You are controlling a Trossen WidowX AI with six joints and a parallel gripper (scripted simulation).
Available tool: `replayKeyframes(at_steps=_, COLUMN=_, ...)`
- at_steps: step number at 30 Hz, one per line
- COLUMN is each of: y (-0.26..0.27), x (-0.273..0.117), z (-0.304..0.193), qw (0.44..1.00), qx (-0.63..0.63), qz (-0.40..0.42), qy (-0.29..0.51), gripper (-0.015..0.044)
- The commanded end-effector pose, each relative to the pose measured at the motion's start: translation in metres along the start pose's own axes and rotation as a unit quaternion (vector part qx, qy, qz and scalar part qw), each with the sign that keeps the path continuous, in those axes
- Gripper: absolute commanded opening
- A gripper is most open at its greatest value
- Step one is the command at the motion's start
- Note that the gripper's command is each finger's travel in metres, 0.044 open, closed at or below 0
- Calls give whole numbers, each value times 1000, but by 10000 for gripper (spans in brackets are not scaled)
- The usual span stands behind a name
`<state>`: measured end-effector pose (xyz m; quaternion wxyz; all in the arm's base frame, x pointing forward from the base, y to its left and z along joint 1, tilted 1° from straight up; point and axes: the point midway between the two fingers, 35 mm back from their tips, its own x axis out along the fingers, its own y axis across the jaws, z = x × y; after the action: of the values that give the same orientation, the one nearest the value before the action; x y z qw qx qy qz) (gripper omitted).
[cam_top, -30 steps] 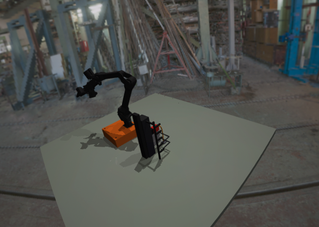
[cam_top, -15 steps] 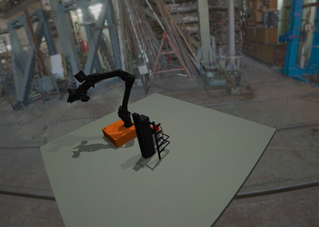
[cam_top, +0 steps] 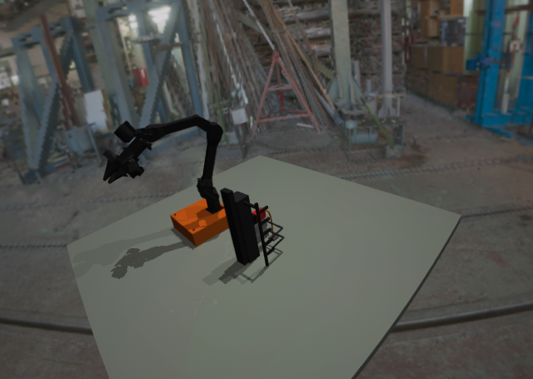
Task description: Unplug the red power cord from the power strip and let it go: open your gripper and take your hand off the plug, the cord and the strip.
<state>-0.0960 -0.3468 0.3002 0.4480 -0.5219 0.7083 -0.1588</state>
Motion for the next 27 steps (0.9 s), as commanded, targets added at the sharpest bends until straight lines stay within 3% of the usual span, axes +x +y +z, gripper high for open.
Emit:
replayKeyframes(at_steps=1, y=-19, x=4, z=14, qw=1000, qx=17, qz=-17, qy=-20, gripper=160)
replayKeyframes(at_steps=13, y=-93, x=11, z=88, qw=987, qx=76, qz=-71, qy=-122, gripper=160)
replayKeyframes(at_steps=27, y=-158, x=-11, z=176, qw=957, qx=131, qz=-100, qy=-239, gripper=160)
